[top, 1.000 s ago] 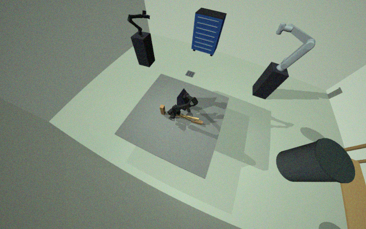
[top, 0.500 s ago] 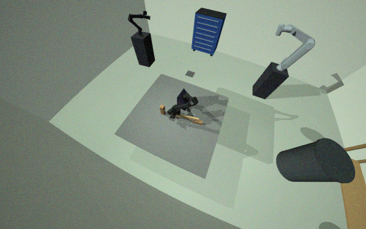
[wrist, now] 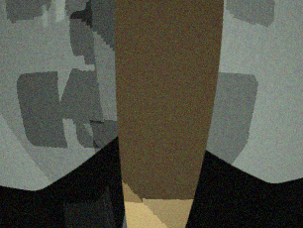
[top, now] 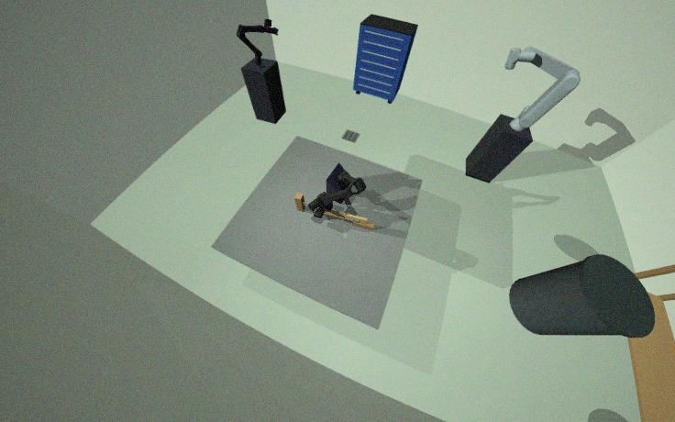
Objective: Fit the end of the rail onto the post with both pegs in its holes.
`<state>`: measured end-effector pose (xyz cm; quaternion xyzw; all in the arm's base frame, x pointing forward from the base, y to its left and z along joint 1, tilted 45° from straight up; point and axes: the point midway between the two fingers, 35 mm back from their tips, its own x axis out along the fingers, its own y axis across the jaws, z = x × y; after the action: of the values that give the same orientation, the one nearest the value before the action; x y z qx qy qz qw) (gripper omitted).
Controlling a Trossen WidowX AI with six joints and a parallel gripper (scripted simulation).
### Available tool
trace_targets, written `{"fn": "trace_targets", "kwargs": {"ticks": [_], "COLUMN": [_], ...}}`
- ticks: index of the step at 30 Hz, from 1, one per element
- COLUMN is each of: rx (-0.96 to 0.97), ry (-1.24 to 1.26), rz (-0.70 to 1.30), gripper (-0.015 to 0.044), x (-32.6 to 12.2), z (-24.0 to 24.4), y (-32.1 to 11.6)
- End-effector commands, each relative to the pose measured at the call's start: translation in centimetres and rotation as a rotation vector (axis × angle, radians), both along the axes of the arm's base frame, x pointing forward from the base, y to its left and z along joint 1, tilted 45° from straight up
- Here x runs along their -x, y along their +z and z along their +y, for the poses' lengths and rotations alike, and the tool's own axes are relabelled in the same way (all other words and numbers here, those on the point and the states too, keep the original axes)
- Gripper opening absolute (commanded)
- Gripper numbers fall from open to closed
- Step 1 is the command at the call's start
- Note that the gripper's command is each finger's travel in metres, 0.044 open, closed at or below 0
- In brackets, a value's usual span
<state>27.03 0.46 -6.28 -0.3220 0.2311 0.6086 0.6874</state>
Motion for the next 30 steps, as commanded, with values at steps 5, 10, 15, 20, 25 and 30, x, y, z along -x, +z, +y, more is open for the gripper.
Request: {"fn": "trace_targets", "kwargs": {"ticks": [5, 10, 15, 20, 25, 30], "rx": [-0.002, -0.002, -0.002, -0.002, -0.002, -0.002], "ry": [-0.007, -0.007, -0.007, -0.007, -0.007, -0.007], "rz": [-0.010, -0.010, -0.010, -0.010, -0.010, -0.010], "gripper": [0.0000, 0.0000, 0.0000, 0.0000, 0.0000, 0.0000], "x": [-0.3, -0.2, -0.2, -0.1, -0.1, 0.0], "z": [-0.5, -0.7, -0.9, -1.1, -1.3, -1.4], "y": [0.5, 0.7, 0.9, 1.0, 1.2, 1.4]}}
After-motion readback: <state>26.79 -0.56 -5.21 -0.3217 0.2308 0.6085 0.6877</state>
